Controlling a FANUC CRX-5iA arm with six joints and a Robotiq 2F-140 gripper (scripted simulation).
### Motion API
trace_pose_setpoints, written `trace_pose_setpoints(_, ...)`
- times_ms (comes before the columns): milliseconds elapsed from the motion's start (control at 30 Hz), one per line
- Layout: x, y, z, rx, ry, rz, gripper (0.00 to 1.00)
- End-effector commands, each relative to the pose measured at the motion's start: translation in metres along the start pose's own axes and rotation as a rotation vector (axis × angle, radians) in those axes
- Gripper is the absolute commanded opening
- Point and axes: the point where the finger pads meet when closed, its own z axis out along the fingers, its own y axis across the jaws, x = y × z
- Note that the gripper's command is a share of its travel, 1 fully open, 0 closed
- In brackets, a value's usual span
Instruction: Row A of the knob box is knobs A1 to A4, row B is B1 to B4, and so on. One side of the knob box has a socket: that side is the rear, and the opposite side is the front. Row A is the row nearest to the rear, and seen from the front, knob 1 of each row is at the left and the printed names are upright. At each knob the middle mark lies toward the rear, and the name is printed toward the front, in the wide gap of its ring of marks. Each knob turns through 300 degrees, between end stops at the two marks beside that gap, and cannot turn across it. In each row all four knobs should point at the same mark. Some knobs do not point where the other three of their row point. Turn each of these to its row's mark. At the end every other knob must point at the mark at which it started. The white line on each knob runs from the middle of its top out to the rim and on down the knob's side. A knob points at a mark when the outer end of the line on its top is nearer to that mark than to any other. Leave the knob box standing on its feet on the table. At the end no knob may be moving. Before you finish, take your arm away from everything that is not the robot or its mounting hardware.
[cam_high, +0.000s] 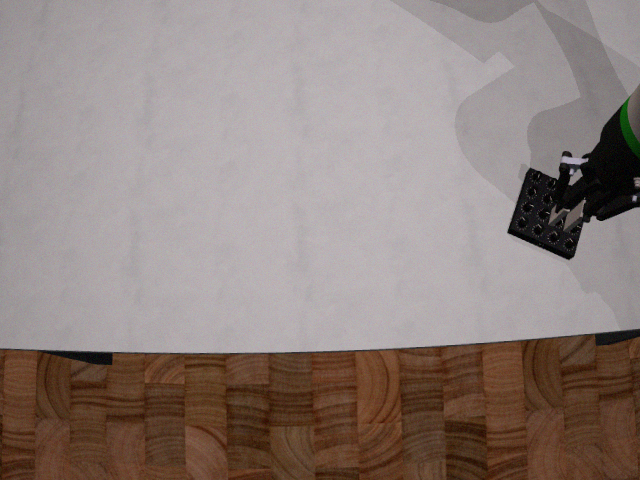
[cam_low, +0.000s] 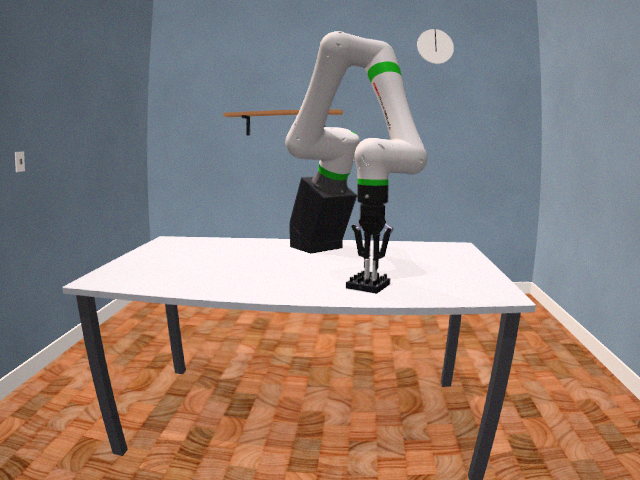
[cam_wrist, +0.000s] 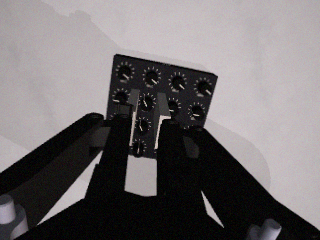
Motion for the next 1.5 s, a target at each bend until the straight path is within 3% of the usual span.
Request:
trace_pose_setpoints(0,0.0,0.0,0.0,0.0,0.0,0.0,0.12)
trace_pose_setpoints(500,0.0,0.0,-0.034,0.0,0.0,0.0,0.12)
trace_pose_setpoints(1233,0.0,0.0,-0.037,0.0,0.0,0.012,0.12)
trace_pose_setpoints(1467,0.0,0.0,-0.038,0.0,0.0,0.204,0.12)
